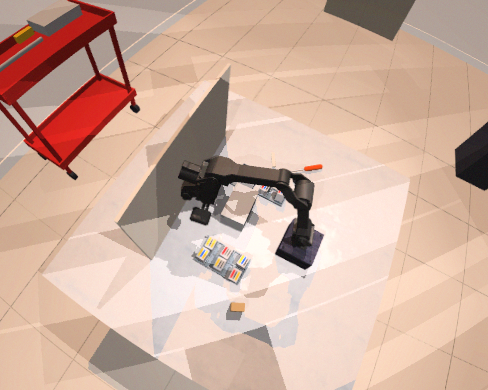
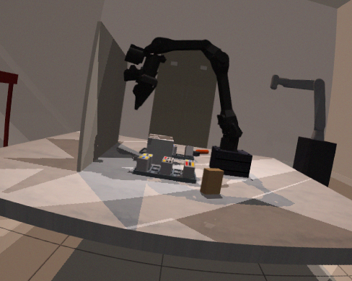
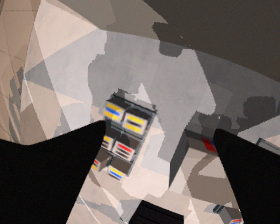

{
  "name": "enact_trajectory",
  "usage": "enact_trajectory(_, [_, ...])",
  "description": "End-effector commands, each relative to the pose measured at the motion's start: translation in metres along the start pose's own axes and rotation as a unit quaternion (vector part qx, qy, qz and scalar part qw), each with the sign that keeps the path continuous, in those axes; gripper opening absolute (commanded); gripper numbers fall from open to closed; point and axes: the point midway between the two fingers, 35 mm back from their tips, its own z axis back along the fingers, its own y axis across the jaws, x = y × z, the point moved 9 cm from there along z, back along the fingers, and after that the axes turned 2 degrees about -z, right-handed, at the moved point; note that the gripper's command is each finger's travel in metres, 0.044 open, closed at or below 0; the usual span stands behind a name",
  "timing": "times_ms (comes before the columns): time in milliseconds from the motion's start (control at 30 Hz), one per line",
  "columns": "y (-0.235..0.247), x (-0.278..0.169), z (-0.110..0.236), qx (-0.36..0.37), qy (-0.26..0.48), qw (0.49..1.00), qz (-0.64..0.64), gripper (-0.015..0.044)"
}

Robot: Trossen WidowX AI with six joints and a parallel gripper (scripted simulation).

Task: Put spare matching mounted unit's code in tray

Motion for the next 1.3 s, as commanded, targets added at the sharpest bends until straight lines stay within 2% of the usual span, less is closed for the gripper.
enact_trajectory(0, [-0.058,-0.004,0.01,-0.06,0.036,0.996,-0.053,0.044])
enact_trajectory(133, [-0.104,-0.015,0.019,-0.103,0.075,0.987,-0.097,0.044])
enact_trajectory(733, [-0.107,-0.016,0.019,-0.105,0.077,0.987,-0.099,0.044])
enact_trajectory(833, [-0.128,-0.034,0.024,-0.11,0.07,0.978,-0.165,0.044])
enact_trajectory(1033, [-0.191,-0.12,0.035,-0.129,0.04,0.897,-0.421,0.044])
enact_trajectory(1133, [-0.208,-0.168,0.035,-0.135,0.023,0.83,-0.541,0.044])
enact_trajectory(1267, [-0.216,-0.233,0.03,-0.139,-0.001,0.716,-0.684,0.044])
